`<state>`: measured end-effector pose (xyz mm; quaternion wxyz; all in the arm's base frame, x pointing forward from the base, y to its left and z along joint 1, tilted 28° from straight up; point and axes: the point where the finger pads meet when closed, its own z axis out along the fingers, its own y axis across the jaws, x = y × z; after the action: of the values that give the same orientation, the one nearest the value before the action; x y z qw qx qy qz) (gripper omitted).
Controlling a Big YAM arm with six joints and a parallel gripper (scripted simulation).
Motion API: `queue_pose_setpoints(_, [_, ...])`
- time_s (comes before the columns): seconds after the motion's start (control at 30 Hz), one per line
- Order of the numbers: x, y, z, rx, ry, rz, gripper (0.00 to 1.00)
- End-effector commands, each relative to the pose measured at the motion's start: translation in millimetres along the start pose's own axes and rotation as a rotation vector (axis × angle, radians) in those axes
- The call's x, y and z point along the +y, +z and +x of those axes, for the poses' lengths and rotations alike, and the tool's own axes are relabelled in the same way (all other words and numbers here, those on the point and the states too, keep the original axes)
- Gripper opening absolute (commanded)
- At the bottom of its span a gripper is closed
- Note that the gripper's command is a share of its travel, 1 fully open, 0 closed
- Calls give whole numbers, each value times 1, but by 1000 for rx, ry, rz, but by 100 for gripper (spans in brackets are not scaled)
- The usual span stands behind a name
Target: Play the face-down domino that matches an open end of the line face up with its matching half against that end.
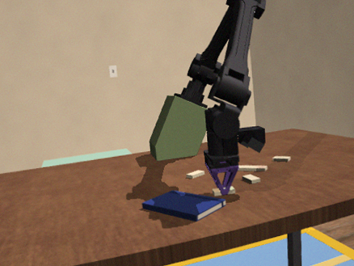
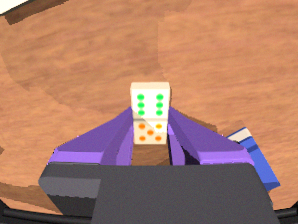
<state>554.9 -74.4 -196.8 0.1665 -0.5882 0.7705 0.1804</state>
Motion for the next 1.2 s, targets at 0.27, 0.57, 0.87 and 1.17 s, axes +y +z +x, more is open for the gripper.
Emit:
queue_pose_setpoints(0.27, [0, -21, 13, -3, 20, 13, 21])
queue_pose_setpoints(0.57, [-6, -65, 14, -1, -12, 60, 21])
queue_pose_setpoints(0.87, [-1, -56, 9, 0, -9, 39, 21])
queue_pose_setpoints(1.17, [-9, -101, 9, 1, -20, 68, 21])
